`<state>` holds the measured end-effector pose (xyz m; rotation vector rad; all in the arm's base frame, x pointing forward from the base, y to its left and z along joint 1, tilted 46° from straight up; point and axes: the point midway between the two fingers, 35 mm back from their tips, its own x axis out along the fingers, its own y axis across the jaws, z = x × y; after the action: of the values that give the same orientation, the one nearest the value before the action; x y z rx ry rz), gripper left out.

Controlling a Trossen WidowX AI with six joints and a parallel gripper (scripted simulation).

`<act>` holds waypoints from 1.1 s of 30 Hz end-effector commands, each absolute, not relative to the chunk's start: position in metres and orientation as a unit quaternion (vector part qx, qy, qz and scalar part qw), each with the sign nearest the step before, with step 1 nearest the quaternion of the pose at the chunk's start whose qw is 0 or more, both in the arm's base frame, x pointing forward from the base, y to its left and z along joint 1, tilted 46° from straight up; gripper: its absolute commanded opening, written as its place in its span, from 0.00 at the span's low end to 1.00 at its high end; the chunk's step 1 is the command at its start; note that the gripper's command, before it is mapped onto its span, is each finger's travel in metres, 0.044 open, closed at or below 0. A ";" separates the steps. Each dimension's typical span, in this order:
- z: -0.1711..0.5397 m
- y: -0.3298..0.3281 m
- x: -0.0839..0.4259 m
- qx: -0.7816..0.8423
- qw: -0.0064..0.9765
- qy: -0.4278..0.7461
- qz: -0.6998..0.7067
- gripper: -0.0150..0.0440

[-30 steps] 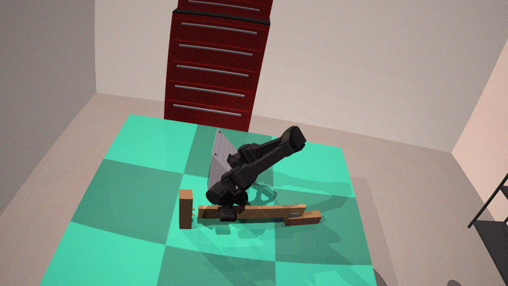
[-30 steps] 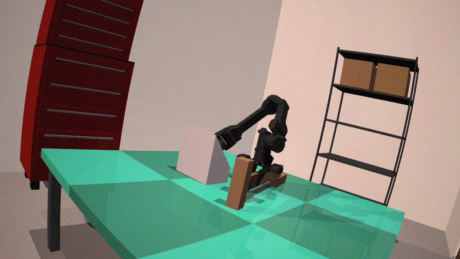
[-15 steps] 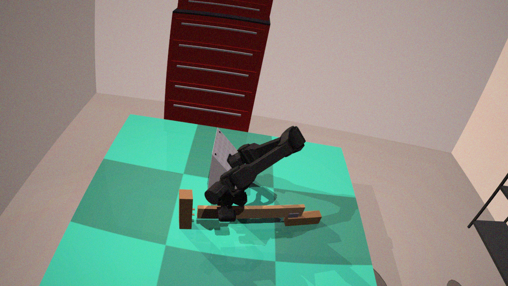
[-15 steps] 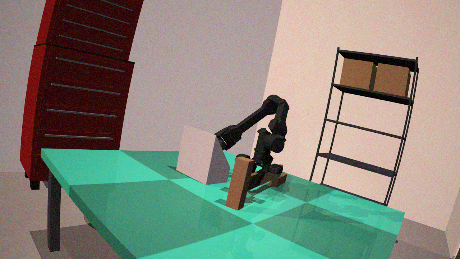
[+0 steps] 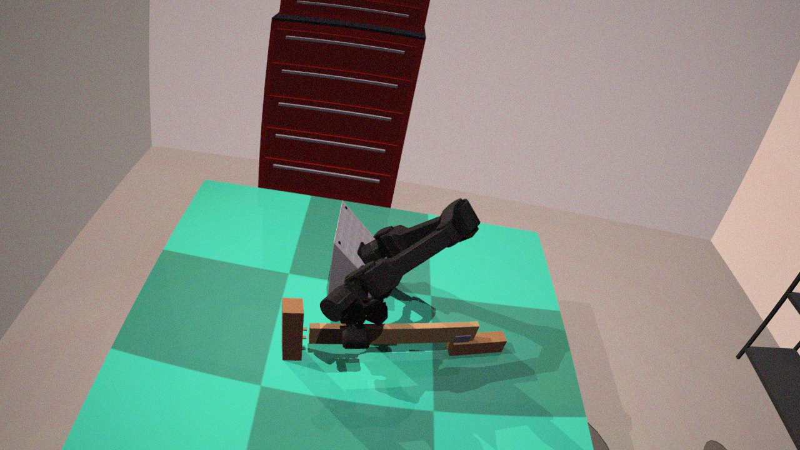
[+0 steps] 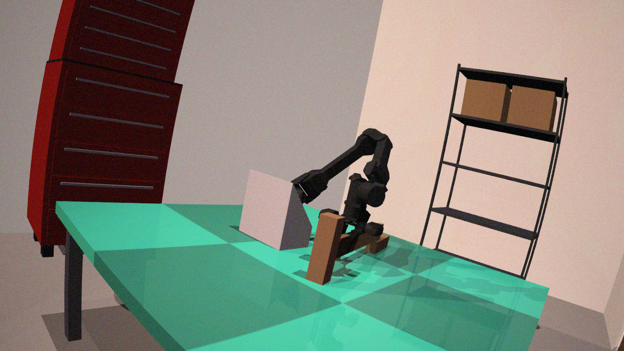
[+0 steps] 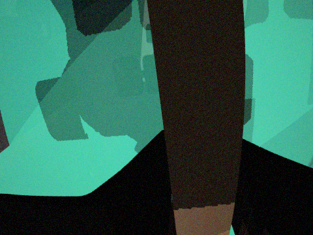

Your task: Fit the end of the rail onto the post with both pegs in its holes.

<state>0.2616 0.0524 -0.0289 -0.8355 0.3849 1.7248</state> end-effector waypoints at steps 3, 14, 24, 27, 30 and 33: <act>-0.029 0.048 0.266 -0.358 0.563 0.162 0.728 0.25; -0.031 0.047 0.267 -0.358 0.563 0.162 0.727 0.25; -0.033 0.045 0.268 -0.358 0.562 0.162 0.727 0.25; -0.033 0.044 0.268 -0.358 0.562 0.162 0.727 0.25; -0.034 0.044 0.268 -0.358 0.562 0.162 0.727 0.25; -0.035 0.043 0.268 -0.358 0.562 0.162 0.727 0.25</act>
<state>0.2645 0.0469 -0.0349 -0.8360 0.3847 1.7241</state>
